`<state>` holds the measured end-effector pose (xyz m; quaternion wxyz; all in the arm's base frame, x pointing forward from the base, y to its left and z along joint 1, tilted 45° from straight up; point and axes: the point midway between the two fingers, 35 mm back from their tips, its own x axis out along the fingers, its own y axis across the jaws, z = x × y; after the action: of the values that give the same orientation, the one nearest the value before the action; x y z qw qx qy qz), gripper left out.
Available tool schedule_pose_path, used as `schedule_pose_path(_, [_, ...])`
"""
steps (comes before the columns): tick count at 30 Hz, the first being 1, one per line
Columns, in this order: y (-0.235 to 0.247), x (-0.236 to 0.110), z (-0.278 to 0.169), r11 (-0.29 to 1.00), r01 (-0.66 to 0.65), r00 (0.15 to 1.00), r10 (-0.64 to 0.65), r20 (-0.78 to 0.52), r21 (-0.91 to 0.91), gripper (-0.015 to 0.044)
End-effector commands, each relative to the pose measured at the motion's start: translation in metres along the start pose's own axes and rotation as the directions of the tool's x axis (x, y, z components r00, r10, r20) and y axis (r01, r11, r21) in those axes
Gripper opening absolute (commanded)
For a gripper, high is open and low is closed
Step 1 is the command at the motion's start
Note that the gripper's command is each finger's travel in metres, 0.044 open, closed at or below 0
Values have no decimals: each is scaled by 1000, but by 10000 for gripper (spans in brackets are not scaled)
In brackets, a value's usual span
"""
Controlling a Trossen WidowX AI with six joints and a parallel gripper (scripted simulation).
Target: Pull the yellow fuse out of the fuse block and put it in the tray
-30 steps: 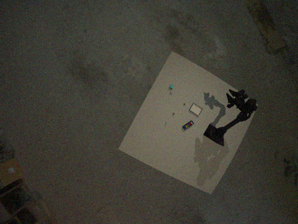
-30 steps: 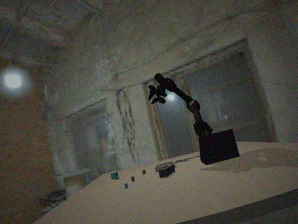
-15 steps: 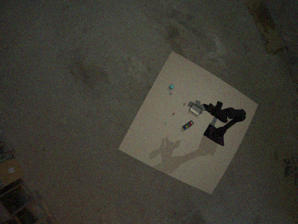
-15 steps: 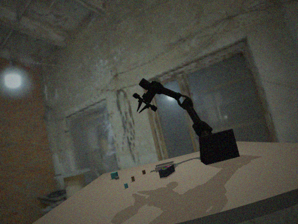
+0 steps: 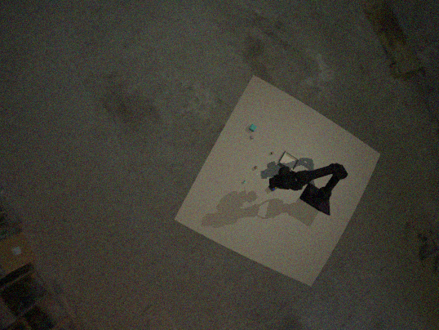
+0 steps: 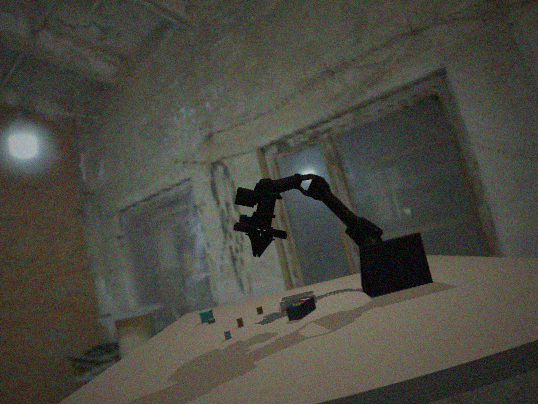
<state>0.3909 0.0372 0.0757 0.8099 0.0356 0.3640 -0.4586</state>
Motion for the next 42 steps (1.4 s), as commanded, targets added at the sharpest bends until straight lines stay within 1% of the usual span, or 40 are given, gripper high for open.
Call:
schedule_pose_path(1, [-13,43,-54,982,82,985,-105,-134,-169,65])
schedule_pose_path(6, [-45,84,-118,924,142,926,-250,-283,-355,65])
schedule_pose_path(8, [-50,88,-126,914,146,914,-270,-301,-378,65])
schedule_pose_path(15, [-51,89,-126,914,146,914,-270,-301,-378,65])
schedule_pose_path(42, [-62,112,-135,914,147,914,-272,-300,-379,65])
